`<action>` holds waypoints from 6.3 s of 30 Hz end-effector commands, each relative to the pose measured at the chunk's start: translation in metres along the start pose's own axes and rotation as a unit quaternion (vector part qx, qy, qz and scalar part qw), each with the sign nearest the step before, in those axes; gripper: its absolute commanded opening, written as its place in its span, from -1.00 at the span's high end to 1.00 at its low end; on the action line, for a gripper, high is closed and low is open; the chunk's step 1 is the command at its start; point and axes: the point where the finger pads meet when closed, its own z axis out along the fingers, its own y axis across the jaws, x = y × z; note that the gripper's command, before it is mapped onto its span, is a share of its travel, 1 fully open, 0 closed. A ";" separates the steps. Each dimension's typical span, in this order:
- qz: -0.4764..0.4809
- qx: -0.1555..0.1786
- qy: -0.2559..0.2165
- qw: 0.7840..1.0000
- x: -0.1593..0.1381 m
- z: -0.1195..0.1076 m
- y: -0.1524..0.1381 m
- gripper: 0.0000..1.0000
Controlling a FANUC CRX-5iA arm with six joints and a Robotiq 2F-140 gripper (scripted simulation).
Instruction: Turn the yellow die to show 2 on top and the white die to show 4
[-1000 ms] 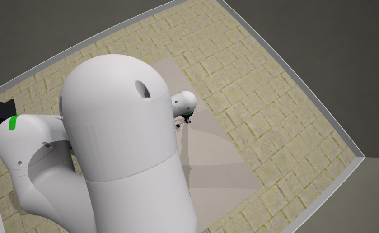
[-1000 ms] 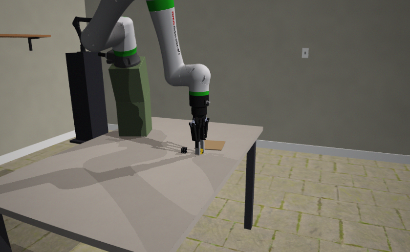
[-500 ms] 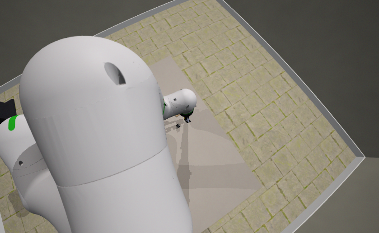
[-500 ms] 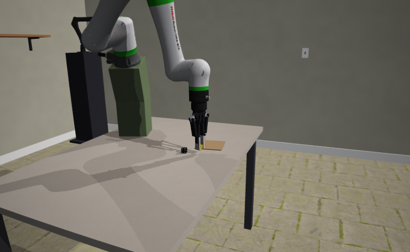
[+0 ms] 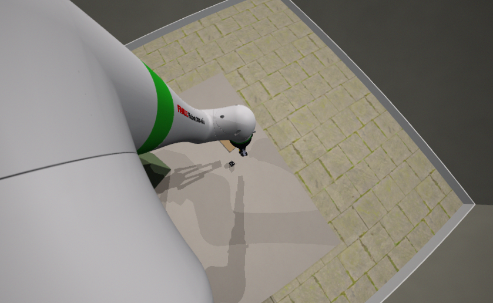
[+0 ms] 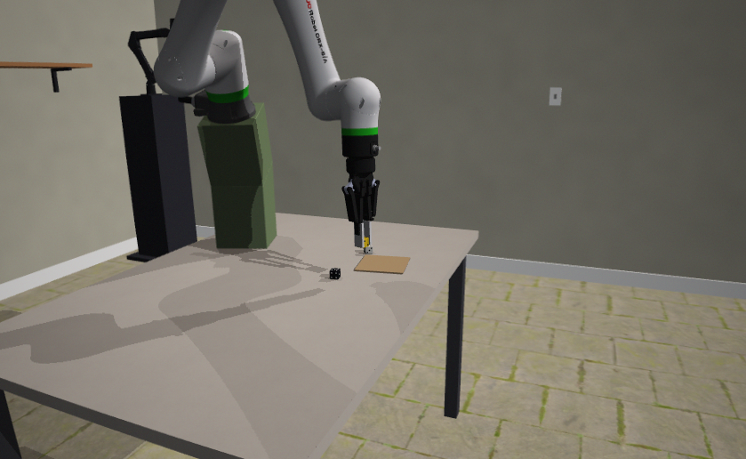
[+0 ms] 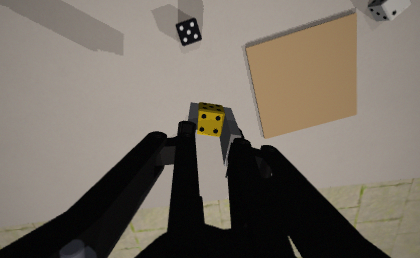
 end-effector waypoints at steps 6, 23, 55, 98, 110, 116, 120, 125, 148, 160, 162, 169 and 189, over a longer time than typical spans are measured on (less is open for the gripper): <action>-0.001 0.000 0.009 1.000 -0.001 -0.005 -0.001 0.75; 0.249 0.003 0.009 0.969 -0.003 0.001 -0.004 0.75; 0.487 0.064 -0.092 0.866 -0.001 0.009 -0.006 0.75; 0.418 0.257 -0.442 0.751 0.008 0.020 0.010 0.75; 0.418 0.257 -0.442 0.751 0.008 0.051 0.010 0.75; 0.418 0.257 -0.442 0.751 0.009 0.065 0.010 0.75; 0.418 0.257 -0.442 0.751 0.009 0.078 0.010 0.75; 0.418 0.257 -0.442 0.751 0.009 0.088 0.010 0.75; 0.418 0.257 -0.442 0.751 0.009 0.090 0.010 0.75; 0.418 0.257 -0.442 0.751 0.009 0.090 0.010 0.75; 0.418 0.257 -0.442 0.751 0.009 0.090 0.010 0.75; 0.418 0.257 -0.442 0.751 0.009 0.090 0.010 0.75; 0.418 0.257 -0.442 0.751 0.009 0.100 0.010 0.75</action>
